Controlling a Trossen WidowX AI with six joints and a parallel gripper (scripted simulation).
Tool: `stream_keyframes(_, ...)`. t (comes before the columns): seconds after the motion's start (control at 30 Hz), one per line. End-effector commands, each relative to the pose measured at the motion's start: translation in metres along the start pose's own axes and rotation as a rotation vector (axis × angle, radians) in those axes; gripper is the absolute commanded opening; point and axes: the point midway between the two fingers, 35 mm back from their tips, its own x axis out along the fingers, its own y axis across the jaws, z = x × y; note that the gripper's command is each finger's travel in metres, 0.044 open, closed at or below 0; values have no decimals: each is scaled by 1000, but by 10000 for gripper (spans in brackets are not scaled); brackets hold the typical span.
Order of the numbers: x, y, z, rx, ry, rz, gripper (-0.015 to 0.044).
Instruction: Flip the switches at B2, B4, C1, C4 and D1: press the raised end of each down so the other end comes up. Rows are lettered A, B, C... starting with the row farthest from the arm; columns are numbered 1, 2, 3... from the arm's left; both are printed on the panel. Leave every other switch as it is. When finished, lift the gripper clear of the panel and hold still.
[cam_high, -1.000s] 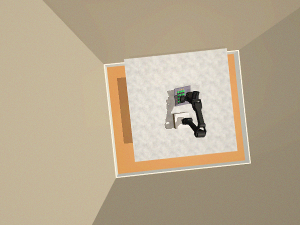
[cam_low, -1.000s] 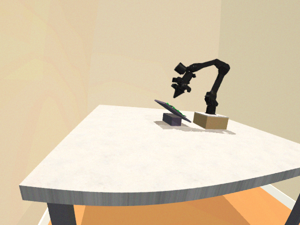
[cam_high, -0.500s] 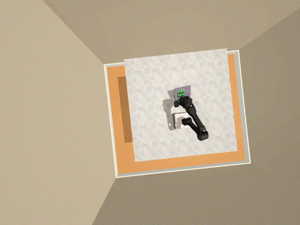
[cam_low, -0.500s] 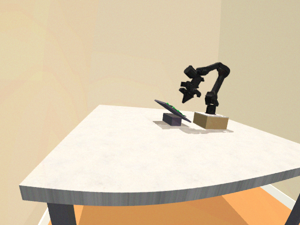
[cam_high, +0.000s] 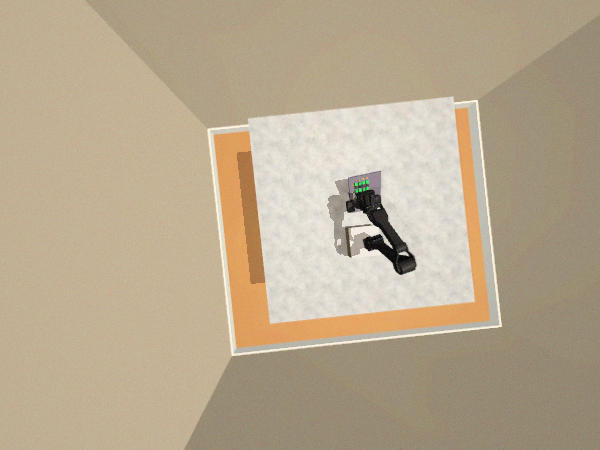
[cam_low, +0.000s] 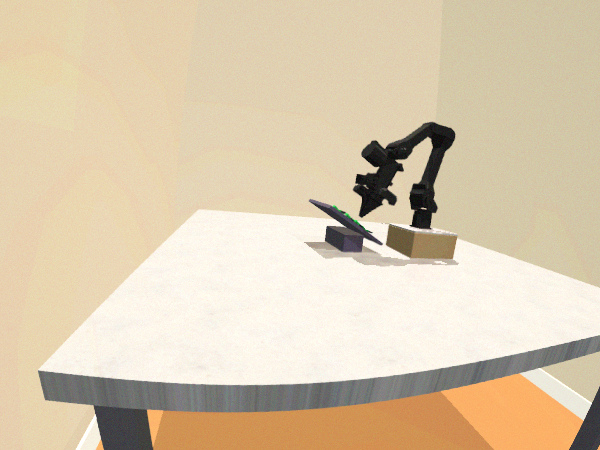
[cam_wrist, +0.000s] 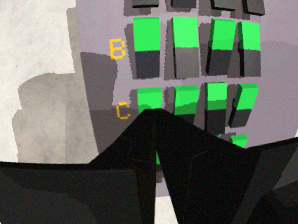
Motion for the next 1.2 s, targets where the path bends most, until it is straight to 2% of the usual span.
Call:
stream_keyframes(0.0, 5, 0, 0, 0, 0, 0, 0)
stream_keyframes(0.23, 15, 0, 0, 0, 0, 0, 0)
stream_keyframes(1.17, 16, 0, 0, 0, 0, 0, 0)
